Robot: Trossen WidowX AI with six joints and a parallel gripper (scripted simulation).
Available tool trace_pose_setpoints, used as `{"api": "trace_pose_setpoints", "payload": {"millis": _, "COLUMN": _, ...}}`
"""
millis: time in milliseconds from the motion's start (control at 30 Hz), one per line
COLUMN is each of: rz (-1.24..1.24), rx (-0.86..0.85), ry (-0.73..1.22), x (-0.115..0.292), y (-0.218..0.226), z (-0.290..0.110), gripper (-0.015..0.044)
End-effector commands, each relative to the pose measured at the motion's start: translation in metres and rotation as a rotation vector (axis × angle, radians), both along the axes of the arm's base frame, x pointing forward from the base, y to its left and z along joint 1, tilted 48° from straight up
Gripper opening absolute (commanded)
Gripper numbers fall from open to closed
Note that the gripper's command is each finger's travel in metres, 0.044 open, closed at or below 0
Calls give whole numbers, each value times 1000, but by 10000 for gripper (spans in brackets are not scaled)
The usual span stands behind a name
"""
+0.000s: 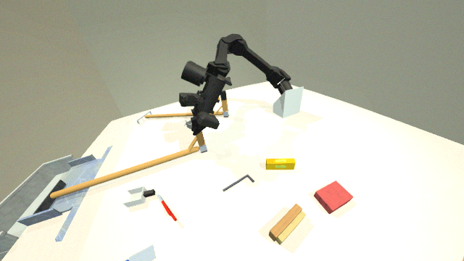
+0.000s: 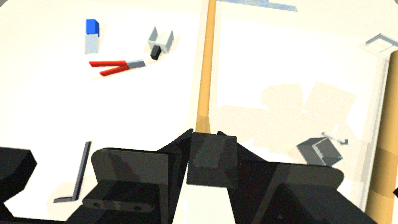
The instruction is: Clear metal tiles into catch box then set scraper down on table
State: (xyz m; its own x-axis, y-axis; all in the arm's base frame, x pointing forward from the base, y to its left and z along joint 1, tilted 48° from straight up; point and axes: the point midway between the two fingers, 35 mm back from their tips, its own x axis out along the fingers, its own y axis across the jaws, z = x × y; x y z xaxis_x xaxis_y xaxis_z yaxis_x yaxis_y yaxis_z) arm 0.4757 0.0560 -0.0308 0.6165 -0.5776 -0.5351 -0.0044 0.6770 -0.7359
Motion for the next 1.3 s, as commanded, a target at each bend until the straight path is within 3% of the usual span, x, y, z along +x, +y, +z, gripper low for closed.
{"api": "trace_pose_setpoints", "payload": {"millis": 0, "rz": 14, "rx": 4, "ry": -8, "x": -7, "y": 8, "z": 4, "gripper": 0}}
{"api": "trace_pose_setpoints", "payload": {"millis": 1267, "rz": 16, "rx": 8, "ry": -7, "x": -68, "y": 14, "z": -2, "gripper": 0}}
